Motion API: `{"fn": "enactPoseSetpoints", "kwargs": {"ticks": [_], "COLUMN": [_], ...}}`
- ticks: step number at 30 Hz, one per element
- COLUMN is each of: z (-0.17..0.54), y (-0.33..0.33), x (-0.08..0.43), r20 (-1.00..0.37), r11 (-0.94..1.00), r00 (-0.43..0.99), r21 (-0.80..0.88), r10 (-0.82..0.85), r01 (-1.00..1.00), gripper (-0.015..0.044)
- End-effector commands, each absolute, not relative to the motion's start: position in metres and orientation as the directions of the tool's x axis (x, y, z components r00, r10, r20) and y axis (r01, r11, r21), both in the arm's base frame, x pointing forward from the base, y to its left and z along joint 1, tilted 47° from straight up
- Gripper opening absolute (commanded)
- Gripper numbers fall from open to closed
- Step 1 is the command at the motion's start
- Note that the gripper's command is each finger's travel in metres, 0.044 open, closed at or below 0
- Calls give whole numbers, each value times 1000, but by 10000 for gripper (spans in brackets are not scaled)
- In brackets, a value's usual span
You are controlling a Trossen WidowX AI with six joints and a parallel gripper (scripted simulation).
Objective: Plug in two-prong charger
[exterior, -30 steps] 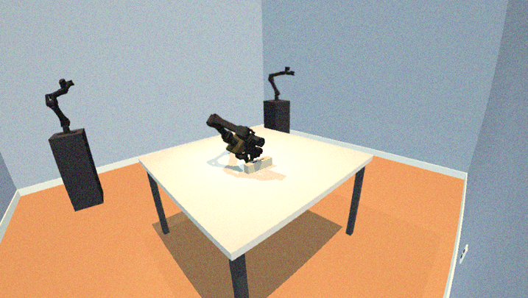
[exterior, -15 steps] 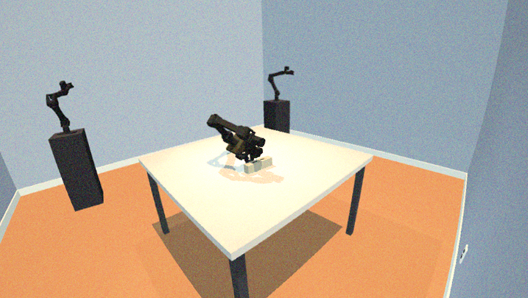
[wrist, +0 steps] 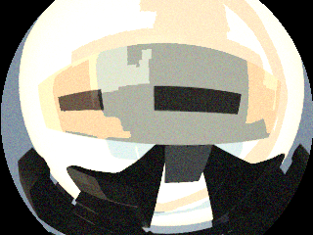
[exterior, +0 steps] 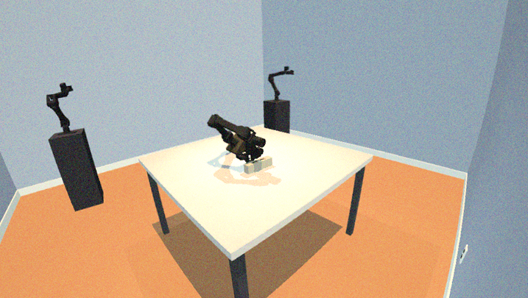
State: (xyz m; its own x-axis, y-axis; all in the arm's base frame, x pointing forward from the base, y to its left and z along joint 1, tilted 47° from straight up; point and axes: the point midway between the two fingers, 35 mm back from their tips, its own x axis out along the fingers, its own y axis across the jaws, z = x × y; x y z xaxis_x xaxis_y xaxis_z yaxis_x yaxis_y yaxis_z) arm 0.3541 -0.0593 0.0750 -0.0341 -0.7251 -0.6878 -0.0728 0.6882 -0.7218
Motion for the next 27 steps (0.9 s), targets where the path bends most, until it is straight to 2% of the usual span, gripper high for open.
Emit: {"fn": "enactPoseSetpoints", "kwargs": {"ticks": [1, 27], "z": [76, 77], "y": [-60, -60], "x": [361, 358], "r20": [-687, -687], "r11": [686, 686], "r00": [-16, -16], "r21": [-725, -725], "r10": [-727, -727], "r01": [-56, -56], "gripper": [0, 0]}}
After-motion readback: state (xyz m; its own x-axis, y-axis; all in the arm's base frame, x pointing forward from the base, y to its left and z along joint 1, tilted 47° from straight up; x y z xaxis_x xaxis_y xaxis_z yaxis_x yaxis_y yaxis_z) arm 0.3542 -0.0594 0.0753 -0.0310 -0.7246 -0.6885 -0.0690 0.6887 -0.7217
